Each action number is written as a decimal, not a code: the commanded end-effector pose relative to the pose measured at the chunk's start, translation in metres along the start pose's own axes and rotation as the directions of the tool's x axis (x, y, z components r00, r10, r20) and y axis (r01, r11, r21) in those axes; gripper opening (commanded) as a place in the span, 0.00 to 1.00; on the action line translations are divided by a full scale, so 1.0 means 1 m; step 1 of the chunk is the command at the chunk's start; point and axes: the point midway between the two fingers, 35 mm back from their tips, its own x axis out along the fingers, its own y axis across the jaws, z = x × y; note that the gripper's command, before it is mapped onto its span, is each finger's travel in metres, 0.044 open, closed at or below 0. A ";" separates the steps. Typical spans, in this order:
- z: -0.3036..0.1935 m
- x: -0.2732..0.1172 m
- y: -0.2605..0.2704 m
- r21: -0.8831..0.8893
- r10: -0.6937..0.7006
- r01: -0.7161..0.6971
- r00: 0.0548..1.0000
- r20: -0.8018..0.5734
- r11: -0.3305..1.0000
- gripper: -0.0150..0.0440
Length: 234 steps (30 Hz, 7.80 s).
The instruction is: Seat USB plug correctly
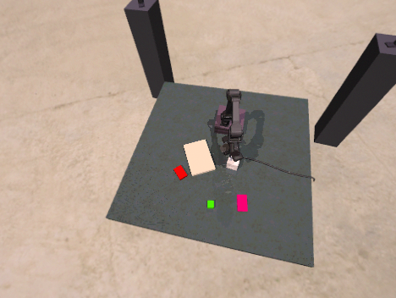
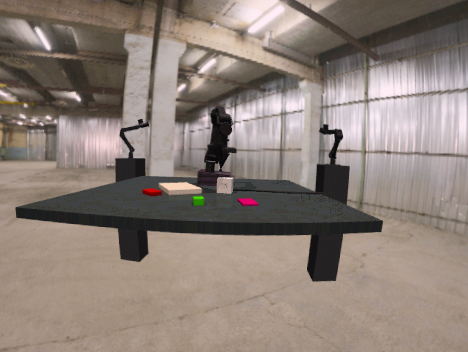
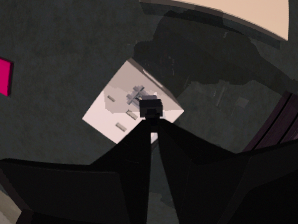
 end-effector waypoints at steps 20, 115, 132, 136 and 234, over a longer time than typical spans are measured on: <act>0.000 0.000 0.000 0.556 -0.001 0.001 1.000 0.000 0.831 0.25; -0.004 0.009 0.004 0.693 0.025 0.001 0.999 -0.027 0.721 0.25; -0.004 0.011 0.004 0.690 0.031 0.001 0.999 -0.034 0.723 0.25; -0.005 0.011 0.005 0.690 0.032 0.001 0.999 -0.036 0.724 0.25; -0.006 0.023 0.006 0.686 0.039 0.002 0.998 -0.044 0.727 0.25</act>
